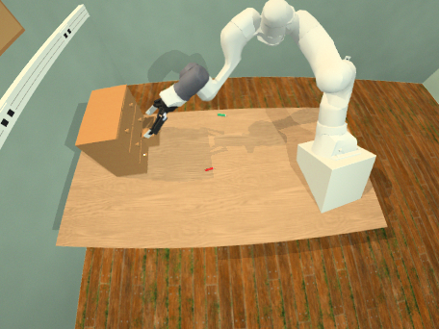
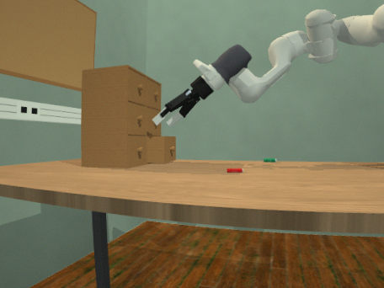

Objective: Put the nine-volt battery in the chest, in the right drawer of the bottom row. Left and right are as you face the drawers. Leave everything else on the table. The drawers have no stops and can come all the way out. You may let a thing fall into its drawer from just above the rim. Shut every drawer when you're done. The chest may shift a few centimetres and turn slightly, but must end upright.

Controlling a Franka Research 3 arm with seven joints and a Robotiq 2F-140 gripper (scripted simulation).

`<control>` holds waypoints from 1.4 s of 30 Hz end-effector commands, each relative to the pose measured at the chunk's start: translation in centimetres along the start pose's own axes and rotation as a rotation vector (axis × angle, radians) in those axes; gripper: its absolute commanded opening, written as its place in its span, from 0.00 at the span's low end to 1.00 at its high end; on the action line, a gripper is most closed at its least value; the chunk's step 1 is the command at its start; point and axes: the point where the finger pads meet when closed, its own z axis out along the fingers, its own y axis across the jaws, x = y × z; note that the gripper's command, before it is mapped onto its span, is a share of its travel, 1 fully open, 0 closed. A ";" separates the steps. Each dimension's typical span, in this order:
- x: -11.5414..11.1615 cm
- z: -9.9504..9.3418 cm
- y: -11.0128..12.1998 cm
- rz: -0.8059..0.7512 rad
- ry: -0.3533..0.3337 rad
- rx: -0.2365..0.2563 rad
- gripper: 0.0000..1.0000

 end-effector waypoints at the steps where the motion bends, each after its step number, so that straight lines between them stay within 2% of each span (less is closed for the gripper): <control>1: 0.0 -0.2 -0.3 -0.005 -0.001 0.005 1.00; 9: -0.5 -0.9 -0.3 -0.005 -0.001 0.005 1.00; 13: -1.2 -1.9 -0.3 -0.005 -0.001 0.005 1.00; 24: -4.7 -6.6 -0.3 -0.005 -0.001 0.005 1.00; 26: -4.7 -6.6 -0.3 -0.005 -0.001 0.005 1.00; 36: -8.3 -11.4 -0.2 -0.005 -0.001 0.005 1.00; 42: -9.5 -12.9 -0.2 -0.005 -0.001 0.005 1.00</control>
